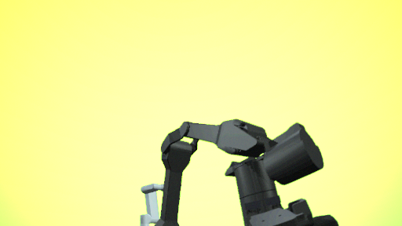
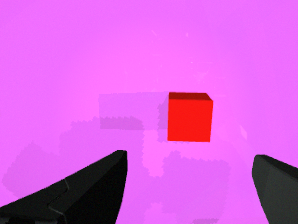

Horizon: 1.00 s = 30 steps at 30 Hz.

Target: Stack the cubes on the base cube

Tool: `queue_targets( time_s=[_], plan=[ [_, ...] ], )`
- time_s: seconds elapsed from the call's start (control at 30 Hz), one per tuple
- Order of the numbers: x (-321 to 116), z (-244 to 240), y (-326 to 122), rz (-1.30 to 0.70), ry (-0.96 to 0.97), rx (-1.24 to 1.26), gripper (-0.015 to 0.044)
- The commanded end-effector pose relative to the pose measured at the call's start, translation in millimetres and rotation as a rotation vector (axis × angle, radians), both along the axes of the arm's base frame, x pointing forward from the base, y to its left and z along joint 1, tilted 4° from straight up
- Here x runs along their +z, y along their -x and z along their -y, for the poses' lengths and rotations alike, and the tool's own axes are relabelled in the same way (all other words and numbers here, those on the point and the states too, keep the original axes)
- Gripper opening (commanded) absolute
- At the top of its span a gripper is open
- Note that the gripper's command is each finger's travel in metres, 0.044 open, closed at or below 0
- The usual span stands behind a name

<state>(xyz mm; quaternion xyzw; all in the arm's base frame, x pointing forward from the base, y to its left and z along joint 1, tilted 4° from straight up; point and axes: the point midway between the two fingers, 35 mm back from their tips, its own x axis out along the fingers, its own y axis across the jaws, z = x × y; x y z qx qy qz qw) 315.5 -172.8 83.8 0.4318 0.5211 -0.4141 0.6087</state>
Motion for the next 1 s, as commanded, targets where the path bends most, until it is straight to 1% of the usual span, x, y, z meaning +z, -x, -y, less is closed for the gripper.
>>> queue_targets(
  time_s=[0.0, 0.3, 0.97],
  plan=[
    [-39, -1, 2, -0.023, -0.017, 0.007, 0.0265],
    [-59, -1, 1, -0.024, -0.017, 0.007, 0.0265],
    [-87, 0, -1, -0.024, -0.017, 0.007, 0.0265]
  ],
)
